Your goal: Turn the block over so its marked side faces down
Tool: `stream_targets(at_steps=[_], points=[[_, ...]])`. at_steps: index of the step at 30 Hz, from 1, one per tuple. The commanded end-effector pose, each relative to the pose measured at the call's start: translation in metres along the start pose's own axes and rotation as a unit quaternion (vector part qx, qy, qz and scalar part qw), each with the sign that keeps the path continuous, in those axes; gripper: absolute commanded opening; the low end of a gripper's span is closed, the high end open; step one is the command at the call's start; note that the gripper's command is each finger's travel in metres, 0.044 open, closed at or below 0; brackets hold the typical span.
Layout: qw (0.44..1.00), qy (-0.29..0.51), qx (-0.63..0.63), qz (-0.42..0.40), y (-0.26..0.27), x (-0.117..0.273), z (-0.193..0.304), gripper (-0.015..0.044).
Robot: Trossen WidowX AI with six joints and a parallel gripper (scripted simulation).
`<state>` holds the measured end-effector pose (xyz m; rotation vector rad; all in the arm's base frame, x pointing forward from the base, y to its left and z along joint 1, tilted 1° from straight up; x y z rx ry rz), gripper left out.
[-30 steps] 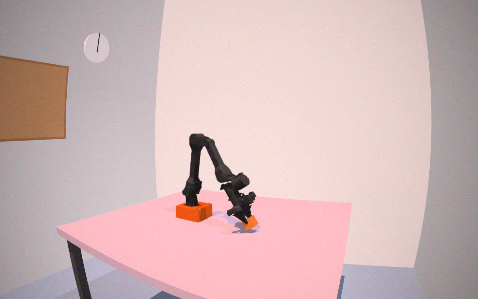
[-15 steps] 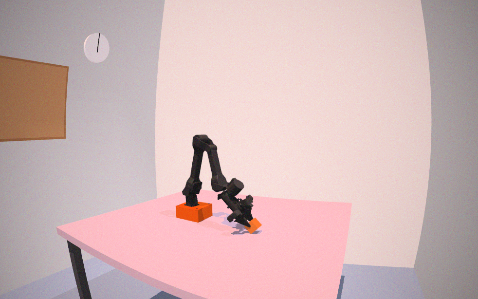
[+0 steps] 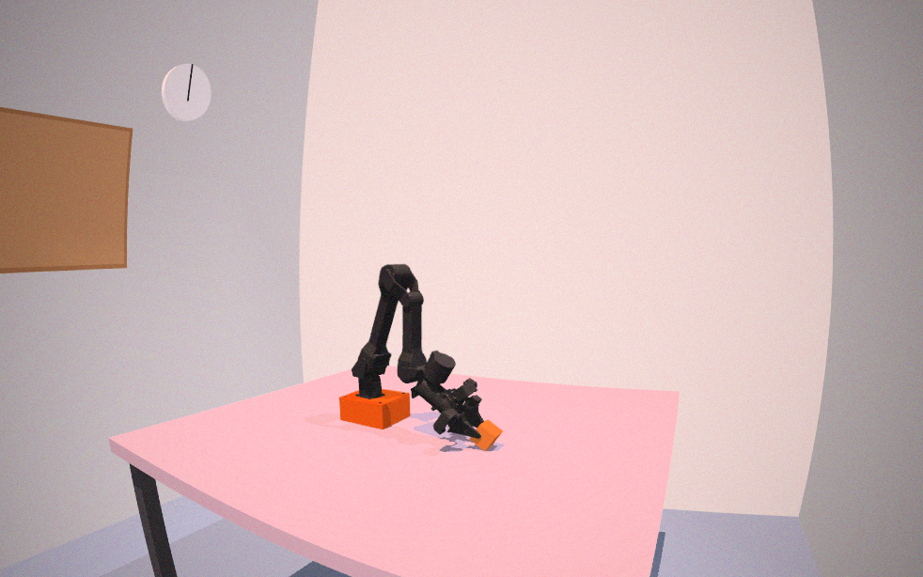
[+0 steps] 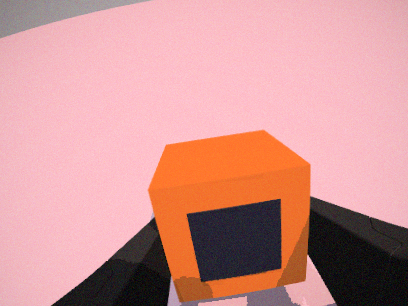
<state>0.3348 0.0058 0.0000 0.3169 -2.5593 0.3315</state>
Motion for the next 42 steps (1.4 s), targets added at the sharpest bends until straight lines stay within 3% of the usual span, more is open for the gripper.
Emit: stream_targets(at_steps=[1, 20, 36, 42], points=[[1.000, -0.021, -0.001, 0.002, 0.0023, 0.0046, 0.0026, 0.0000], [0.999, -0.033, -0.001, 0.004, 0.0019, 0.0066, 0.0008, 0.0000], [0.999, -0.033, -0.001, 0.004, 0.0019, 0.0066, 0.0008, 0.0420], [0.999, -0.033, -0.001, 0.004, 0.0019, 0.0066, 0.0008, 0.0440]])
Point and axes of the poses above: the point midway between the two fingers, 35 mm back from their tips, its own x axis back along the fingers, its own y axis across the jaws, z = x × y, the point moved 3 cm from there along x, back along the fingers, and after that the axes turned 11 degrees about x, right-handed, at the moved point
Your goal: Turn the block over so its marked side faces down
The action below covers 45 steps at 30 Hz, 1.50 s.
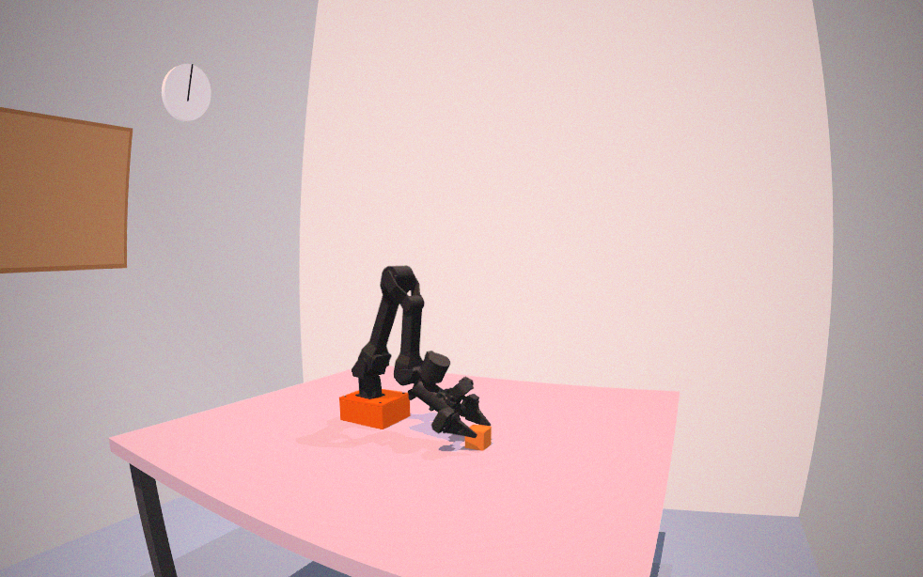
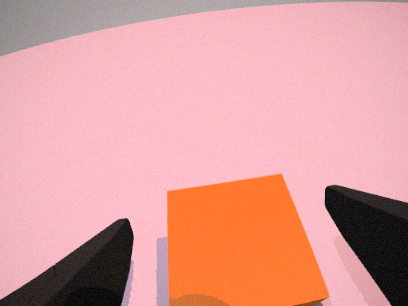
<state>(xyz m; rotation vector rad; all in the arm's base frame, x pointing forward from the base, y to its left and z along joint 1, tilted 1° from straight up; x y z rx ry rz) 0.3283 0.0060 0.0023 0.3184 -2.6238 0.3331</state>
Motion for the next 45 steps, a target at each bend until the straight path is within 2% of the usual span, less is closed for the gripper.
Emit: stream_targets(at_steps=[1, 29, 36, 41, 45], points=[[1.000, -0.002, -0.002, -0.002, 0.000, 0.000, 0.000, 0.0440], [1.000, 0.001, -0.002, -0.002, 0.000, -0.001, -0.001, 0.0440], [0.994, 0.104, -0.005, -0.020, -0.008, -0.005, -0.022, 0.0440], [0.982, 0.186, -0.003, -0.037, -0.012, 0.017, -0.046, 0.0440], [0.978, 0.206, 0.002, -0.038, -0.015, 0.033, -0.066, 0.0440]])
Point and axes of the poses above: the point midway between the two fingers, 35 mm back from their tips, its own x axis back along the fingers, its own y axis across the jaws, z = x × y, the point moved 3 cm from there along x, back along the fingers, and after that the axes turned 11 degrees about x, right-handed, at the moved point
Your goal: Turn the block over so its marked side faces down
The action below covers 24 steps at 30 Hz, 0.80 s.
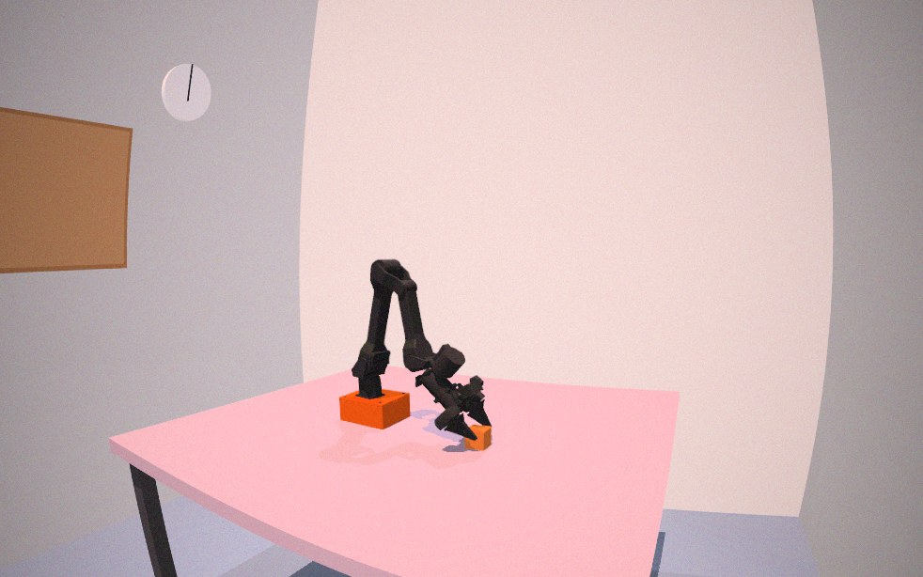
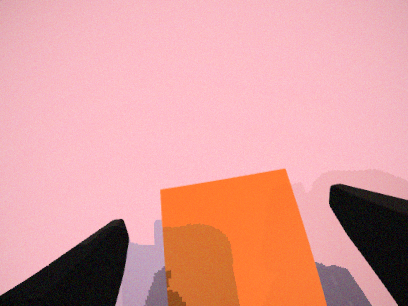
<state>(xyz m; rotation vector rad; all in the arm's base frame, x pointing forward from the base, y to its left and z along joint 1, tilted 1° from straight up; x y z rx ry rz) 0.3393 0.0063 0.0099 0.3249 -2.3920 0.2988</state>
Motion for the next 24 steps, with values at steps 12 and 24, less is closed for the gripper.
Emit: stream_targets(at_steps=[12, 24], points=[[0.991, 0.132, 0.011, -0.019, -0.0035, 0.0622, -0.0397, 0.0440], [0.990, 0.142, 0.010, -0.021, -0.0043, 0.0607, -0.0423, 0.0440]])
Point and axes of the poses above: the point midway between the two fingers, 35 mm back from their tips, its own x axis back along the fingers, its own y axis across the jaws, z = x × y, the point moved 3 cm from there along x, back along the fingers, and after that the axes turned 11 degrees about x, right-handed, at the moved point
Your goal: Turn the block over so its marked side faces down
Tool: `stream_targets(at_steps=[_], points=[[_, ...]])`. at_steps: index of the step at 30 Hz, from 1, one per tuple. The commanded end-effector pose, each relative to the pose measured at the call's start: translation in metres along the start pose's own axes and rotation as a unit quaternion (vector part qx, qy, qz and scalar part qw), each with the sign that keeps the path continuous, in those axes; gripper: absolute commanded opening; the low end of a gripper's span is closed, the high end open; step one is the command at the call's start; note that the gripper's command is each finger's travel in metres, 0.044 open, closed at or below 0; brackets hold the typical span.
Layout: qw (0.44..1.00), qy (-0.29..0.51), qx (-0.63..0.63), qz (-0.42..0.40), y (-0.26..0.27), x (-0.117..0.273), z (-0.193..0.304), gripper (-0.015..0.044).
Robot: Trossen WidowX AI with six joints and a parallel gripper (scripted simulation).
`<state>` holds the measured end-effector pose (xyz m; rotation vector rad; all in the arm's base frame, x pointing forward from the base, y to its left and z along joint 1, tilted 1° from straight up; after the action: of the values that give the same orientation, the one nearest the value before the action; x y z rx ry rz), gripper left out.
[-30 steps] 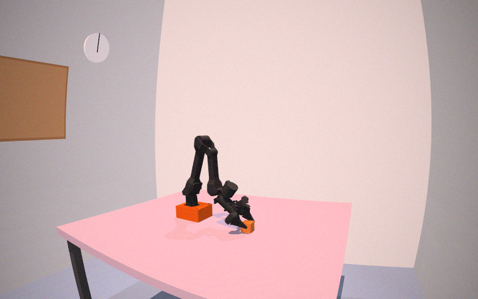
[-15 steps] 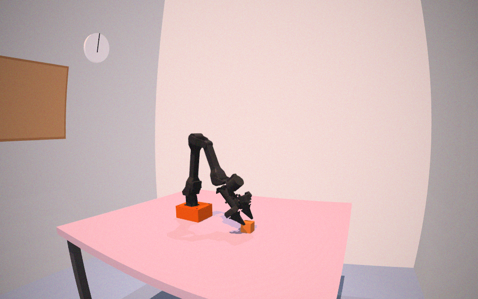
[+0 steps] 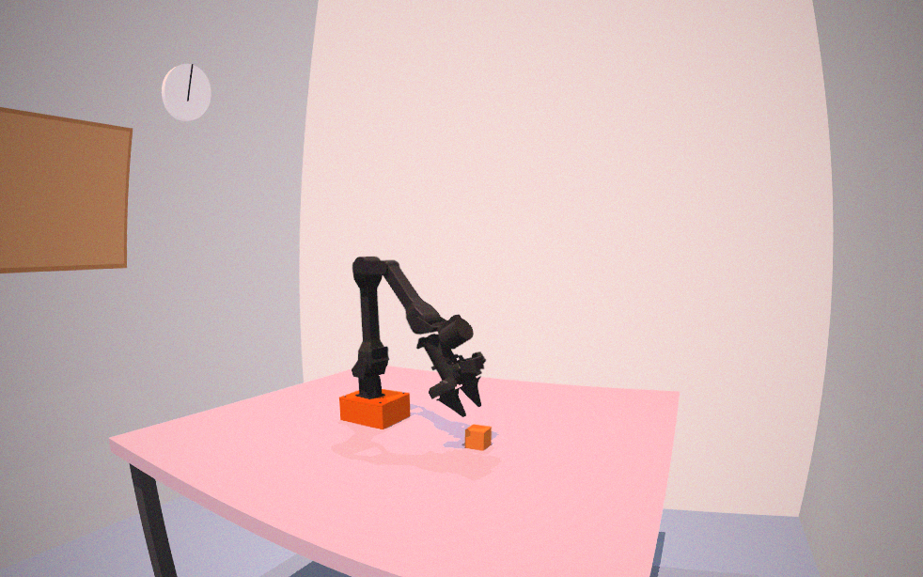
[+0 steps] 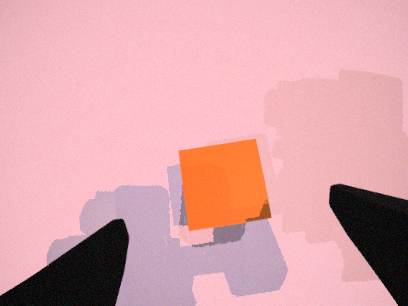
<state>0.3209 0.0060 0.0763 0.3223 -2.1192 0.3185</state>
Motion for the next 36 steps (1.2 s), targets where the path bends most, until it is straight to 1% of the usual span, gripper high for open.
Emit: stream_targets(at_steps=[1, 8, 15, 17, 27, 28, 31, 36], points=[[1.000, 0.022, 0.002, -0.002, -0.002, 0.003, -0.008, 0.0440], [0.991, 0.135, -0.003, -0.026, -0.010, 0.000, -0.035, 0.0440], [0.968, 0.246, 0.000, -0.045, -0.013, 0.002, -0.057, 0.0440], [0.963, 0.266, 0.001, -0.049, -0.013, 0.003, -0.061, 0.0440], [0.962, 0.269, 0.001, -0.049, -0.013, 0.003, -0.061, 0.0440], [0.962, 0.269, 0.001, -0.049, -0.013, 0.000, -0.060, 0.0440], [0.962, 0.269, 0.001, -0.049, -0.010, -0.025, -0.044, 0.0440], [0.962, 0.269, 0.001, -0.049, -0.010, -0.027, -0.043, 0.0440]])
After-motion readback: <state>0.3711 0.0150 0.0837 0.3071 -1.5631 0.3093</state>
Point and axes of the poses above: the point midway between the two fingers, 35 mm back from their tips, its own x axis back along the fingers, its own y axis across the jaws, z = x × y, the point moved 3 cm from there along x, back along the fingers, and after that the axes turned 11 degrees about x, right-handed, at the moved point
